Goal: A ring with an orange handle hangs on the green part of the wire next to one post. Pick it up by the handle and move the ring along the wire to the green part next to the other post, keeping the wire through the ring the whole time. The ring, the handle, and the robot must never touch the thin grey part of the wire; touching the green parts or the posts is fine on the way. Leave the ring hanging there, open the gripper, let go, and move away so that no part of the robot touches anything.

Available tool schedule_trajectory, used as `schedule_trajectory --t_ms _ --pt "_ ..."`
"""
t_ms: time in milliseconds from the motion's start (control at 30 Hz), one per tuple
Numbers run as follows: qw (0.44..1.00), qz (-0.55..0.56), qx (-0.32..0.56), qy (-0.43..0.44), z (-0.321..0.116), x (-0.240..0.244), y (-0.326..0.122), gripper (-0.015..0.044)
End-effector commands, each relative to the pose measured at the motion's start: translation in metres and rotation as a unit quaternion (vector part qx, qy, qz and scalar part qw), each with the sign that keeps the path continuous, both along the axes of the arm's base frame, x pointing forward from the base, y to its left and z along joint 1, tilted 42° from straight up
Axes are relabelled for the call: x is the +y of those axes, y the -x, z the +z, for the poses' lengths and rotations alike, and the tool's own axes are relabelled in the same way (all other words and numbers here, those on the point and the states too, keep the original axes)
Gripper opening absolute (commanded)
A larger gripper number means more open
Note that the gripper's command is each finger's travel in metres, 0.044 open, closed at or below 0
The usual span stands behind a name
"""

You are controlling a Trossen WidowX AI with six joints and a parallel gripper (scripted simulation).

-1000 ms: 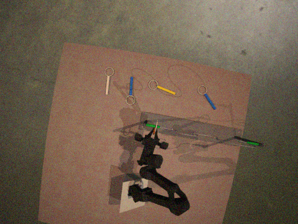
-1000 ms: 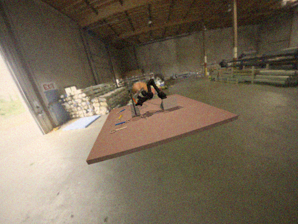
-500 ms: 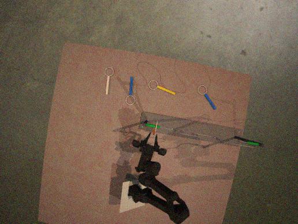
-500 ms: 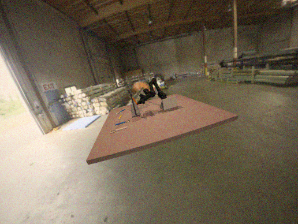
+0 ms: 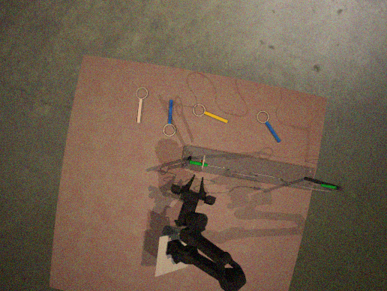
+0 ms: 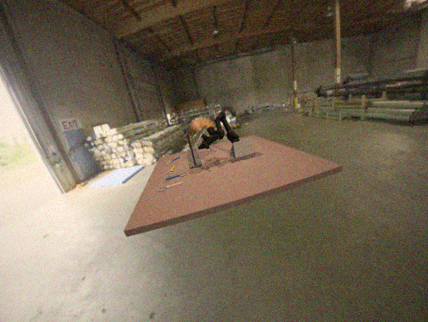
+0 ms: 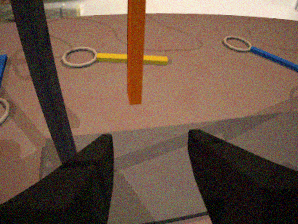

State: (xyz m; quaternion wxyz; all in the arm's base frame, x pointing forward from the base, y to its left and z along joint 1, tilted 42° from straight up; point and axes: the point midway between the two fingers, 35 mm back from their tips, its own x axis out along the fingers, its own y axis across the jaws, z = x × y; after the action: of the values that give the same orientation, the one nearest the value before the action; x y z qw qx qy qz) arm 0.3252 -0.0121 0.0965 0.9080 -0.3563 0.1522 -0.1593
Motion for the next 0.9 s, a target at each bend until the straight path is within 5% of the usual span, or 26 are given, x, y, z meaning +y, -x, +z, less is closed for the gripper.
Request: schedule_trajectory --t_ms 0,567,867 --pt "1.0 -0.003 0.002 0.0 -0.001 -0.001 0.002 0.016" --pt "1.0 -0.003 0.002 0.0 -0.001 -0.001 0.002 0.016" --pt "1.0 0.0 0.001 0.001 0.002 0.013 0.043 0.0396"
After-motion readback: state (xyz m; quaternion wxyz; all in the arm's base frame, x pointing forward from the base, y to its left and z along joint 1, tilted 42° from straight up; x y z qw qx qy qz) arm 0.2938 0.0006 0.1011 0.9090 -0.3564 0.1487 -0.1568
